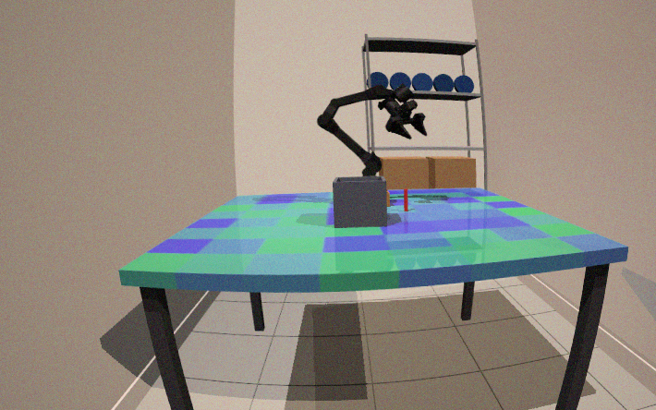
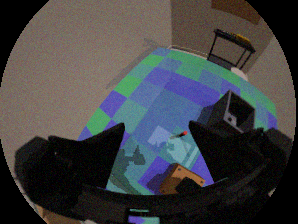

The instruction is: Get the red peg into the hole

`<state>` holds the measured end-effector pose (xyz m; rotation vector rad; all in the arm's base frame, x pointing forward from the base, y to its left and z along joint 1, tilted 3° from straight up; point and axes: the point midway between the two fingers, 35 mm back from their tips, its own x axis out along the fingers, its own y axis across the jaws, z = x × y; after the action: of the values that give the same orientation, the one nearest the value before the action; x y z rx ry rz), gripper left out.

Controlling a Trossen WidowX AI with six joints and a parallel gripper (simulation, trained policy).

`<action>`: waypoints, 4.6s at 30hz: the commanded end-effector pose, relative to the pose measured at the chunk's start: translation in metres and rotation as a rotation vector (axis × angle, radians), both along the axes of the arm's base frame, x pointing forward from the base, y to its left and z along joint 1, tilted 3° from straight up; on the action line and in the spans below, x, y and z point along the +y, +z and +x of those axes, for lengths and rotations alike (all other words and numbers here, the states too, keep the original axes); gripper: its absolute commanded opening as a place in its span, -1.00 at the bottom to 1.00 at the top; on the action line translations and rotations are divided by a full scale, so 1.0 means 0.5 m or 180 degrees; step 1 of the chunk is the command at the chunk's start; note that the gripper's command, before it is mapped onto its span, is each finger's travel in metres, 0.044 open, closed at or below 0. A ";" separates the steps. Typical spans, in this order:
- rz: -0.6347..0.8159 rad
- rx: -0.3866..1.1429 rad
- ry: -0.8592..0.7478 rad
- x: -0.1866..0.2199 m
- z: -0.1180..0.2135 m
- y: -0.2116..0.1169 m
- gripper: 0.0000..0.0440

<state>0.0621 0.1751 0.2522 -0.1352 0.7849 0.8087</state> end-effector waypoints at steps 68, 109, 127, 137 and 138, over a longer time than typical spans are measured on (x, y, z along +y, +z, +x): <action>-0.0244 0.3239 -0.5214 -0.038 0.157 -0.297 1.00; 0.0144 0.3498 -0.5359 -0.012 0.218 -0.433 -1.00; 0.0886 0.3500 -0.5043 0.009 0.289 -0.287 -1.00; 0.1202 0.3210 -0.4979 -0.037 0.337 -0.190 -1.00; 0.1225 0.3175 -0.4985 -0.044 0.342 -0.181 -1.00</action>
<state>0.2275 0.1597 0.1517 1.1905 1.3203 -0.5981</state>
